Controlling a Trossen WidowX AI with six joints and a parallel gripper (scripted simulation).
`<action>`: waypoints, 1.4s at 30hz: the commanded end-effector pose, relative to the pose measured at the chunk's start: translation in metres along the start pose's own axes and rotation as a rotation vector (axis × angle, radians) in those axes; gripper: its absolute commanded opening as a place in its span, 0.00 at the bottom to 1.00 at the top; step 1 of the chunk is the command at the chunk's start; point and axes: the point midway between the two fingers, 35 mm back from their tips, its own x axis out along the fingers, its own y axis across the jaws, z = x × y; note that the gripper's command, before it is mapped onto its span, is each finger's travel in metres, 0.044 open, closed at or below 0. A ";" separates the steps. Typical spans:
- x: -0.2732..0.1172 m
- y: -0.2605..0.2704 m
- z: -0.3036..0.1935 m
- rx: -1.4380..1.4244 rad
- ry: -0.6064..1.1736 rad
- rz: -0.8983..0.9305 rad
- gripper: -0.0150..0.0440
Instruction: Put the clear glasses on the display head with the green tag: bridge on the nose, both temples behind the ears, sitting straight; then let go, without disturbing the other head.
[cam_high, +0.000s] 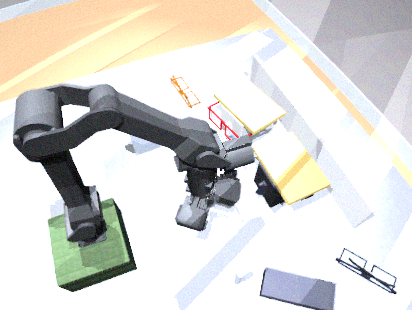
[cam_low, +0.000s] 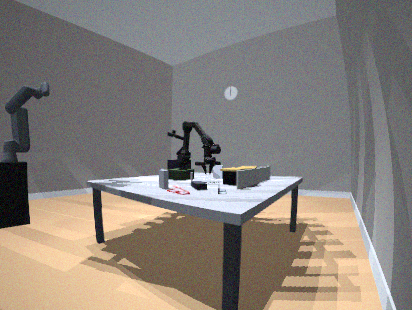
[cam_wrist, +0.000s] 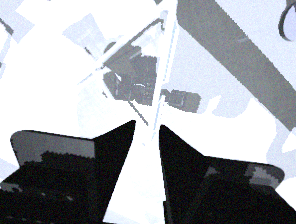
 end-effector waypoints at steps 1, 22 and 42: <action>0.008 -0.002 -0.001 -0.003 0.001 -0.007 0.46; 0.036 -0.007 -0.002 -0.003 0.001 -0.007 0.46; 0.036 -0.004 -0.003 -0.005 0.007 -0.005 0.32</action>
